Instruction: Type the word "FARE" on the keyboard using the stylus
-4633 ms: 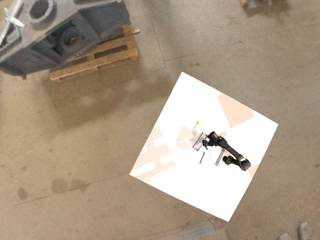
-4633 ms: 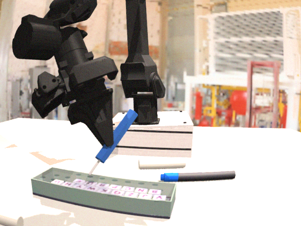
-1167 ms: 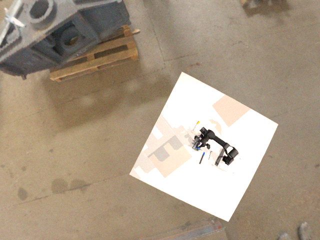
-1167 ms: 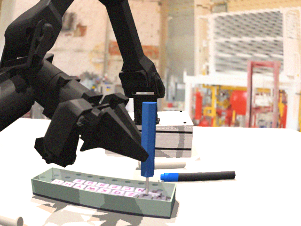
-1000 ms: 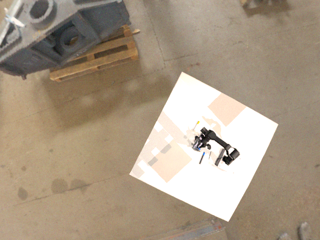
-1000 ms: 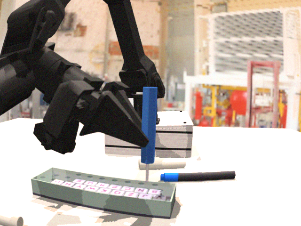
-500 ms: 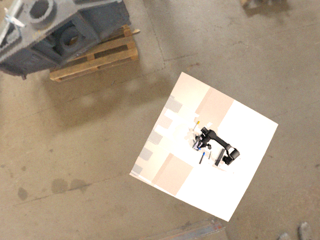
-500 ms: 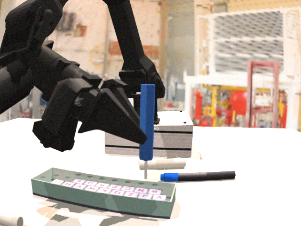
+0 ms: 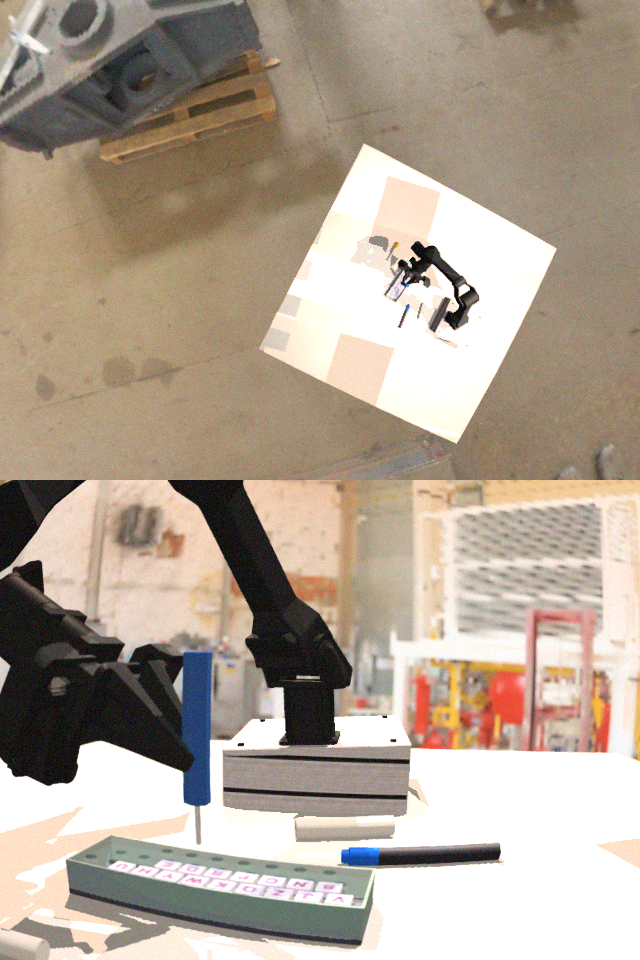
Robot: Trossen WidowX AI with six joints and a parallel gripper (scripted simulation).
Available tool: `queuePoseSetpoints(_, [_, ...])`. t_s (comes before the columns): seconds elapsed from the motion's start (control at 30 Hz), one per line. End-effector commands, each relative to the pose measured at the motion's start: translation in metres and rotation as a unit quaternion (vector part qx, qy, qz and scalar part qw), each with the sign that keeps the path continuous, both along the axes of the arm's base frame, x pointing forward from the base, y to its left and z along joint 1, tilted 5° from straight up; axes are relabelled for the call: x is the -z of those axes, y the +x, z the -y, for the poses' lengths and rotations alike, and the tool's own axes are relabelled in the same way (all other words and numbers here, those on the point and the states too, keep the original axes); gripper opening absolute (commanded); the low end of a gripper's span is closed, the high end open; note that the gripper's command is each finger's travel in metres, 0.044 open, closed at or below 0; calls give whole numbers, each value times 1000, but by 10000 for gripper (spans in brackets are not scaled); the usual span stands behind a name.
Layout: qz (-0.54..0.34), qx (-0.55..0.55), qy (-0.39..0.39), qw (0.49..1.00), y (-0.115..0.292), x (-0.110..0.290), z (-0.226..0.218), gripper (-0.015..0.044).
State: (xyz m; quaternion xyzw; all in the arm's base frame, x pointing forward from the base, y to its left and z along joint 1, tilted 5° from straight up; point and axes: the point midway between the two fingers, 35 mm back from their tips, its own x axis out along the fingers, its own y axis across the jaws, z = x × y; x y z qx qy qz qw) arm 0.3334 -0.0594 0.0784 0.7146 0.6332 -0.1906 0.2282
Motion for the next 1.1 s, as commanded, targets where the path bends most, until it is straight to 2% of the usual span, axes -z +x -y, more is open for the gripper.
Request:
queuePoseSetpoints(0.0, [2, -4, -1, 1000, -1, -2, 8, 0])
queuePoseSetpoints(0.23, [2, -4, -1, 1000, 0, 18, 9, 0])
queuePoseSetpoints(0.8, [2, -4, -1, 1000, 0, 18, 9, 0])
queuePoseSetpoints(0.9, [2, -4, -1, 1000, -1, 19, 10, 79])
queuePoseSetpoints(1.07, [2, -4, -1, 1000, -1, 19, 10, 81])
